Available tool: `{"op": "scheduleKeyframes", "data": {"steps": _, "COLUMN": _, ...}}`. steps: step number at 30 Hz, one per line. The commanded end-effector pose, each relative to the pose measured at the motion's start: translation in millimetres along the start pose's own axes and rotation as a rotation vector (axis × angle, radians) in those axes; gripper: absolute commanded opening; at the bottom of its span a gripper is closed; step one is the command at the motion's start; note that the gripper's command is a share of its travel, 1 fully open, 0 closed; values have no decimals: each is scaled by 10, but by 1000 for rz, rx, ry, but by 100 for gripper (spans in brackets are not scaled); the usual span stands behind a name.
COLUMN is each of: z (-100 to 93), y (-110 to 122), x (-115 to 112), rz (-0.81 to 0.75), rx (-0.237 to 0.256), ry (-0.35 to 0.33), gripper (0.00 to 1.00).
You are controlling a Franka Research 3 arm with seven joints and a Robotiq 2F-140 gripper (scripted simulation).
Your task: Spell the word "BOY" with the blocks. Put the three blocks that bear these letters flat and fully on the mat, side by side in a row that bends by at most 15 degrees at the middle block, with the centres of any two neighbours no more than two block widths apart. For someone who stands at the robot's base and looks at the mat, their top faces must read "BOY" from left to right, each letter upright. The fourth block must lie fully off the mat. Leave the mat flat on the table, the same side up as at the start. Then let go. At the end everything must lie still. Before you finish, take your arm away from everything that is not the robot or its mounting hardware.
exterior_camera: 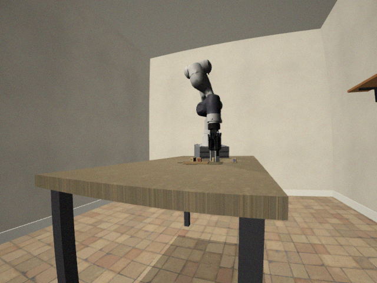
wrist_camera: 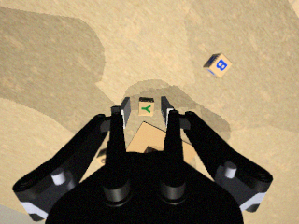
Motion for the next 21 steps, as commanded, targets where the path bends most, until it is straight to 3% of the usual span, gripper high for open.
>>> {"op": "scheduleKeyframes", "data": {"steps": 1, "z": -6, "y": 14, "x": -2, "rz": 7, "rx": -4, "ry": -1, "gripper": 37}}
{"op": "scheduleKeyframes", "data": {"steps": 20, "z": -6, "y": 14, "x": -2, "rz": 7, "rx": -4, "ry": -1, "gripper": 37}}
{"op": "scheduleKeyframes", "data": {"steps": 21, "z": -6, "y": 14, "x": -2, "rz": 7, "rx": -4, "ry": -1, "gripper": 25}}
Point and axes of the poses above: the point where the finger pads meet when closed, its own z axis out along the fingers, its own y axis across the jaws, x = y × z, the point moved 7 cm from there along -z, back along the fingers
